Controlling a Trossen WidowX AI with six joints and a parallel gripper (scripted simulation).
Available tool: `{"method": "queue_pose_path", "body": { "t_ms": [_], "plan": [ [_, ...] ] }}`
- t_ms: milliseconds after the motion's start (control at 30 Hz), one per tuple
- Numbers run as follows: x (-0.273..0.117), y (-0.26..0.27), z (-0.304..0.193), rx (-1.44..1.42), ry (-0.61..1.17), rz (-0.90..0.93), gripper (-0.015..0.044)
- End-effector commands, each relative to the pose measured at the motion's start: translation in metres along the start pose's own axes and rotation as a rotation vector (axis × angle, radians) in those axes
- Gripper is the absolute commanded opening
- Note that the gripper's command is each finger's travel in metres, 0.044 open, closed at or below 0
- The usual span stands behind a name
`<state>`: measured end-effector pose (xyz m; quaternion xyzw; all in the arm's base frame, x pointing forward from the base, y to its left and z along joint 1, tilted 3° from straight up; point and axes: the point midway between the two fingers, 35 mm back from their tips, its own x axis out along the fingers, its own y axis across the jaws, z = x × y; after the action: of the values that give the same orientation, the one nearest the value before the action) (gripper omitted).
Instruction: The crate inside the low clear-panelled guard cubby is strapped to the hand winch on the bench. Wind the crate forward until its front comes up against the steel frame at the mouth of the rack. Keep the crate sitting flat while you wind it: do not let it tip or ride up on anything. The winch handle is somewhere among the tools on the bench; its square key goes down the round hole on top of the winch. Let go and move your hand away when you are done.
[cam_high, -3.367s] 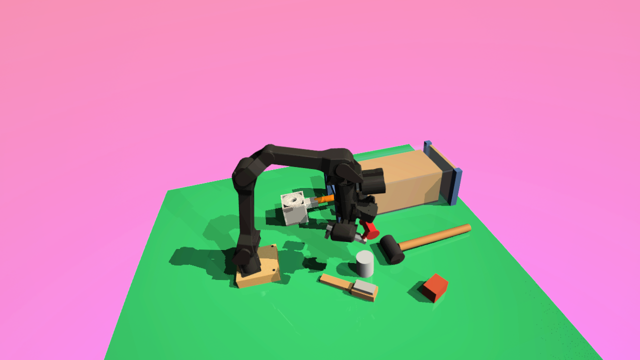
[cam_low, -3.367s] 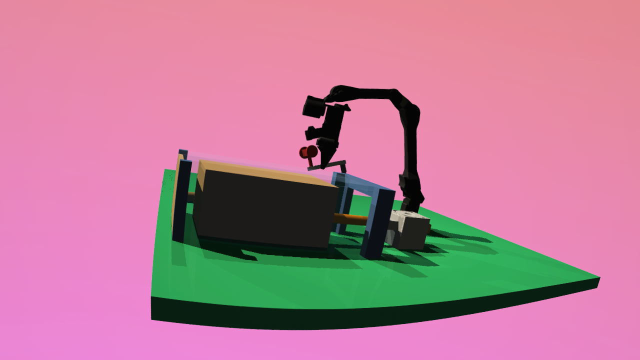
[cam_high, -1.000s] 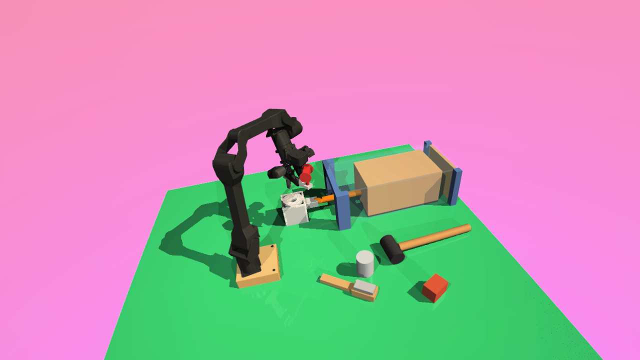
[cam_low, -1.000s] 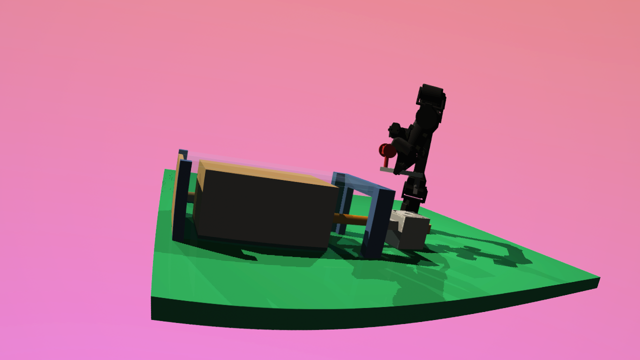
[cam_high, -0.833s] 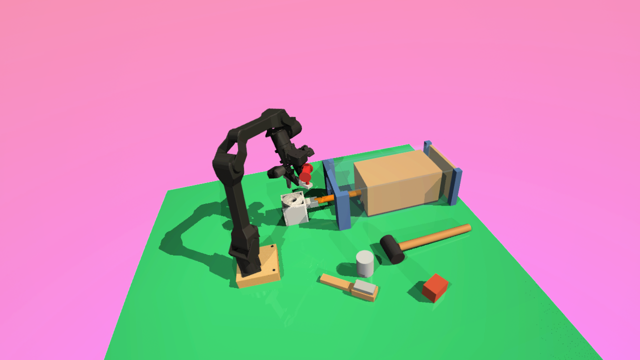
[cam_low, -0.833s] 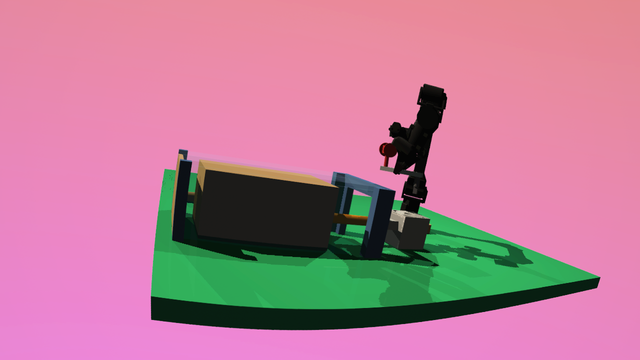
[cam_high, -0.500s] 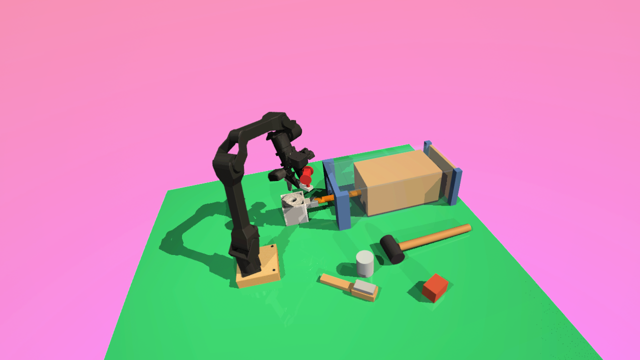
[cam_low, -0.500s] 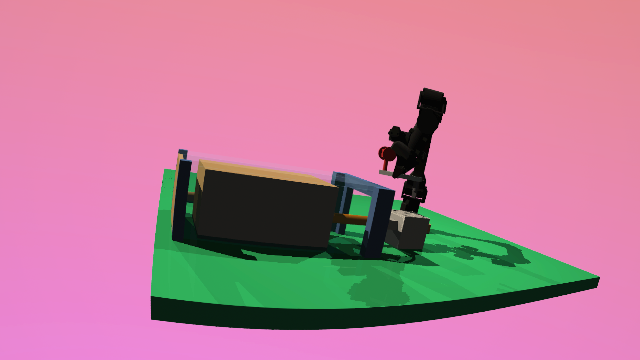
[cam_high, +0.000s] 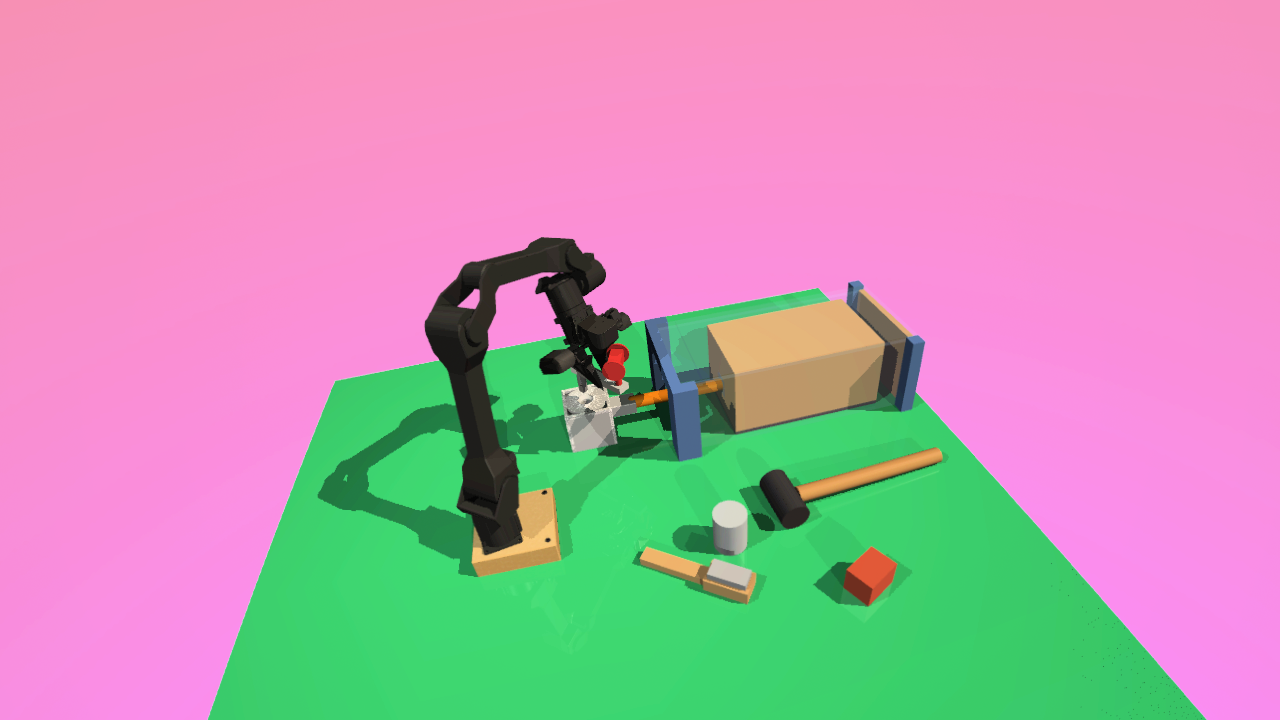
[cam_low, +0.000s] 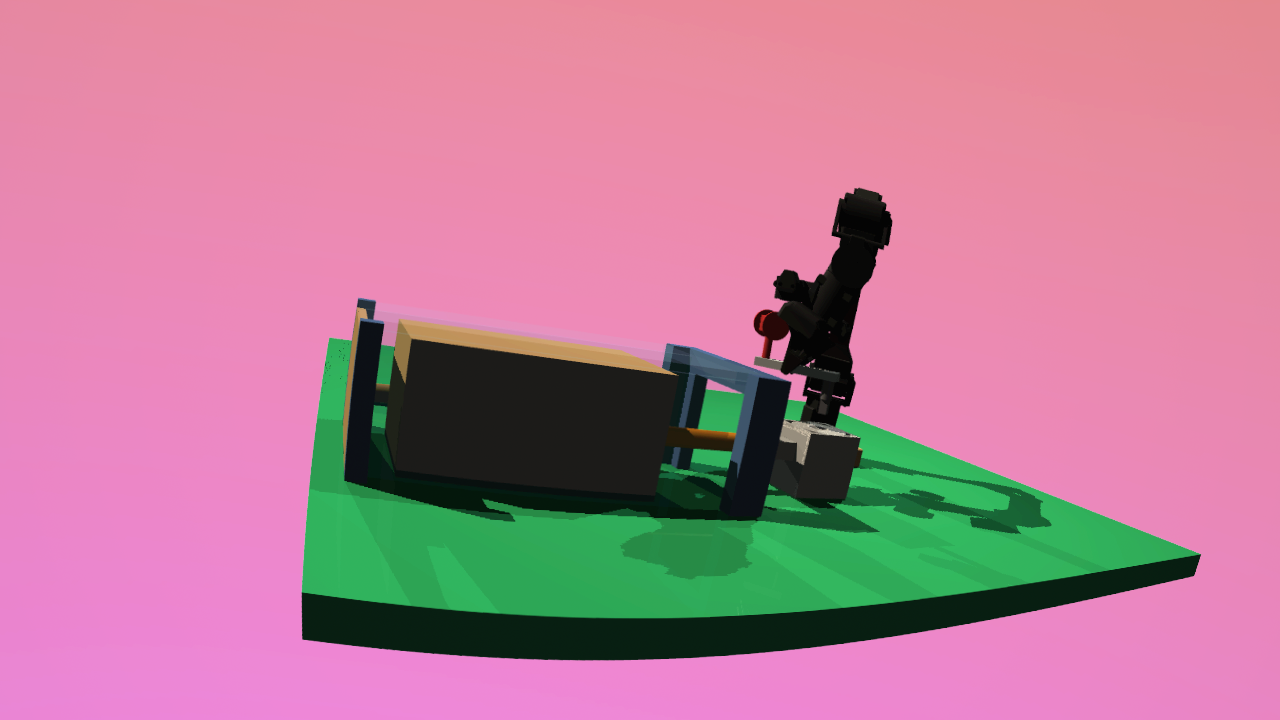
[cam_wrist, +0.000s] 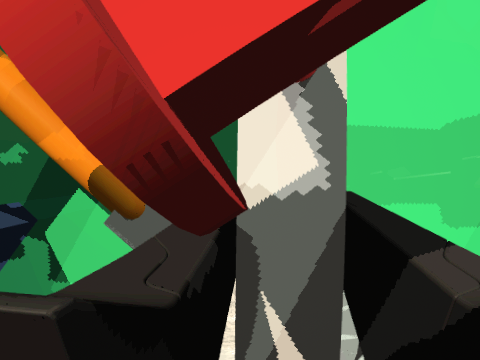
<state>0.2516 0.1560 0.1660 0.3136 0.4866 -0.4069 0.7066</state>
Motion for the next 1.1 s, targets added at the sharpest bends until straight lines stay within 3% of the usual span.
{"method": "queue_pose_path", "body": {
  "t_ms": [0,1067],
  "plan": [
    [0.006,0.000,-0.001,0.005,-0.010,0.005,0.0000],
    [0.015,0.001,-0.007,0.006,-0.018,0.007,0.0000]
  ]
}}
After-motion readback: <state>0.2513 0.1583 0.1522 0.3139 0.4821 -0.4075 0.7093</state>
